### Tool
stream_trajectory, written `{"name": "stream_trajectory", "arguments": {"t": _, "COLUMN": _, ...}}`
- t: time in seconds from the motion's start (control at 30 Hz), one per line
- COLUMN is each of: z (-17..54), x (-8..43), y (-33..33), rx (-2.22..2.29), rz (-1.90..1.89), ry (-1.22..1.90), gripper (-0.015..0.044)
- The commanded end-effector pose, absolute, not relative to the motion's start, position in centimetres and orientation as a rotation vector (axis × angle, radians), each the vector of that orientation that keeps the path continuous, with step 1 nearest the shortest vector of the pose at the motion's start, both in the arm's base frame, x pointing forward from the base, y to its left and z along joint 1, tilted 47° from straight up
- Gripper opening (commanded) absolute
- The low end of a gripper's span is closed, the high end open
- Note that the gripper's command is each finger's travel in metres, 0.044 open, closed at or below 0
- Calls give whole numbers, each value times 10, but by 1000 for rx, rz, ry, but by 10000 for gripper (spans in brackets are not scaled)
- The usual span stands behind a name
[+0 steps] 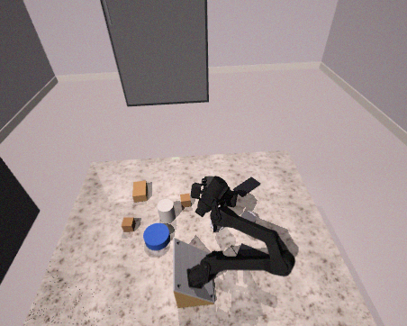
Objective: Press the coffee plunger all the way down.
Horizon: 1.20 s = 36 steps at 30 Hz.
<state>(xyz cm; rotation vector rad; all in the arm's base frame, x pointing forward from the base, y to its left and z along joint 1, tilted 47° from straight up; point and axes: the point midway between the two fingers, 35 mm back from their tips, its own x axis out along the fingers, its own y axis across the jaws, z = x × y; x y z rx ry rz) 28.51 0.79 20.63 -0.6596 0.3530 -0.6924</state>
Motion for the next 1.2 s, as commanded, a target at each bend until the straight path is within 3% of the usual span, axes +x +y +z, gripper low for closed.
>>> {"name": "stream_trajectory", "arguments": {"t": 0.0, "z": 206, "x": 285, "y": 8, "rx": -661, "rz": -690, "ry": 353, "gripper": 118}}
{"name": "stream_trajectory", "arguments": {"t": 1.17, "z": 169, "x": 291, "y": -26, "rx": -654, "rz": -687, "ry": 361, "gripper": 118}}
